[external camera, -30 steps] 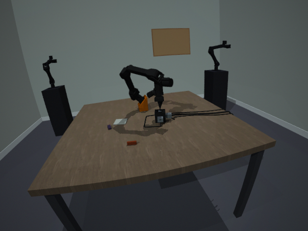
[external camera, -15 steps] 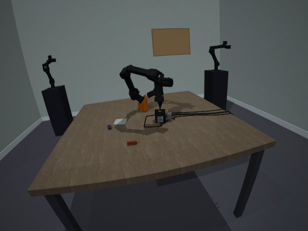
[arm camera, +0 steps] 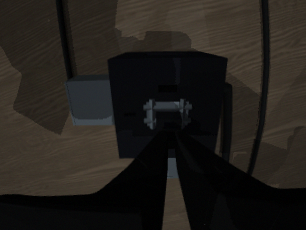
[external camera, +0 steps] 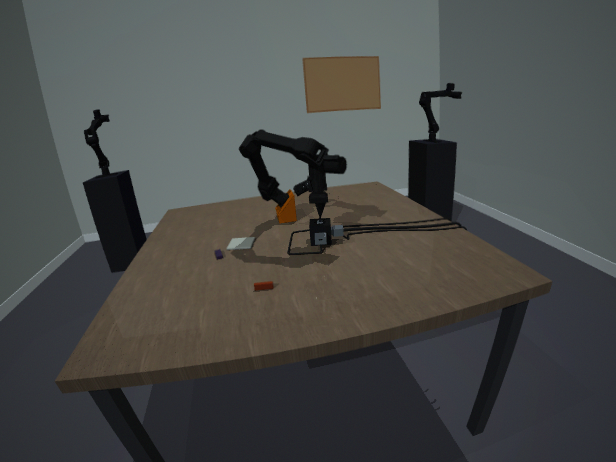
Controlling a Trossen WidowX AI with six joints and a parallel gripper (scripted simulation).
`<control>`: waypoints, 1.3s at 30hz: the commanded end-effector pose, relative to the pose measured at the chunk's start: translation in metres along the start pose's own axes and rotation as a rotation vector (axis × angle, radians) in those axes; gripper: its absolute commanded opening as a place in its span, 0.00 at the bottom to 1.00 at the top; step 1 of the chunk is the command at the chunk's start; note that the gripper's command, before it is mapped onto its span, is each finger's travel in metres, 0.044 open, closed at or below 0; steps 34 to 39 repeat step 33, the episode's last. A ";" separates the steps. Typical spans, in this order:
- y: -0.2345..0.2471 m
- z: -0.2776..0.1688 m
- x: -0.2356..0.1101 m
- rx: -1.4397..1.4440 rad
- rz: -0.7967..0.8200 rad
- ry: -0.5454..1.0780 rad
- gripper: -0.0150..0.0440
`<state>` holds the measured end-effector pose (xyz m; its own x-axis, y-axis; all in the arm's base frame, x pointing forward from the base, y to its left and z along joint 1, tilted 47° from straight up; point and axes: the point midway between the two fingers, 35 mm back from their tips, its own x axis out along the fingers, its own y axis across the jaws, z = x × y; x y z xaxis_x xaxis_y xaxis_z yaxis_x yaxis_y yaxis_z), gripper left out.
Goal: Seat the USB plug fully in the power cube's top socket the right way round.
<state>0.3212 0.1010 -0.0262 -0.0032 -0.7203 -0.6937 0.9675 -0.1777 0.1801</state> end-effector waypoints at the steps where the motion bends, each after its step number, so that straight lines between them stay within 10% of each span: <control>1: 0.000 0.000 0.000 0.000 0.000 0.000 0.30; 4: 0.000 0.000 0.000 0.000 0.000 0.000 0.42; 39: 0.000 0.000 -0.011 0.000 -0.001 -0.001 0.42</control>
